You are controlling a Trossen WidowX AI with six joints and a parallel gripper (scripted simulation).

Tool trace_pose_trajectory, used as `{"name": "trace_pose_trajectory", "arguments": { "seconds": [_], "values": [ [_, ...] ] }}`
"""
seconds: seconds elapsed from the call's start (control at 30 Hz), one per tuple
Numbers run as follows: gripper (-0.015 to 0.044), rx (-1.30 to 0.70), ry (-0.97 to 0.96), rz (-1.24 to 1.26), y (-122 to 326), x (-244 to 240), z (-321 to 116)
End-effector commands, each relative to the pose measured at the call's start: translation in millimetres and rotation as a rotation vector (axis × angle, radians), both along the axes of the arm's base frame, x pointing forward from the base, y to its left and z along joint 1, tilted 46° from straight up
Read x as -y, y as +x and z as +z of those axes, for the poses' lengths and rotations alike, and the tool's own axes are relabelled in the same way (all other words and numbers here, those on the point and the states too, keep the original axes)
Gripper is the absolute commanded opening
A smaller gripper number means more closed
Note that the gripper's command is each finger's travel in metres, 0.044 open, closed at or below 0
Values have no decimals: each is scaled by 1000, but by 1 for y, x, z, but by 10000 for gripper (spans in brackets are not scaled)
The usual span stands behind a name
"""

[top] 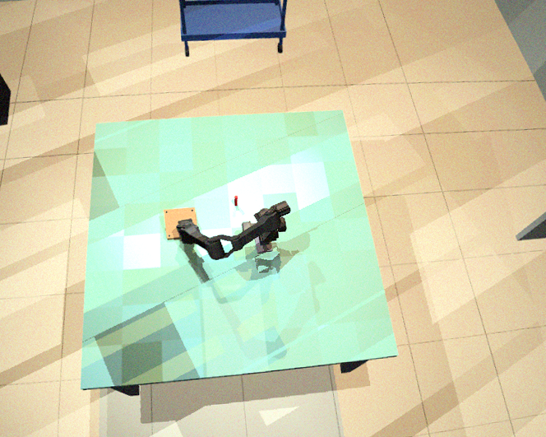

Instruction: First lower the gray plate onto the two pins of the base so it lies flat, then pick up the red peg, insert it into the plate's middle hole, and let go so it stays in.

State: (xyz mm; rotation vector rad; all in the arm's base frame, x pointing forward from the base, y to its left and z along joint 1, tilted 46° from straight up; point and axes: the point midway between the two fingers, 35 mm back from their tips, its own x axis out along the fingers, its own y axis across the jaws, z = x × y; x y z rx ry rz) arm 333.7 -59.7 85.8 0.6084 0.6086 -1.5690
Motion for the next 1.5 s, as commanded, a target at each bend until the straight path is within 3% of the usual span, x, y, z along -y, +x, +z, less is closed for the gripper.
{"name": "trace_pose_trajectory", "arguments": {
  "seconds": [0.0, 1.47],
  "values": [
    [0, 0, -4, 5, 1, 1, 1],
    [0, 3, -1, 0, -1, 27, -23]
  ]
}}
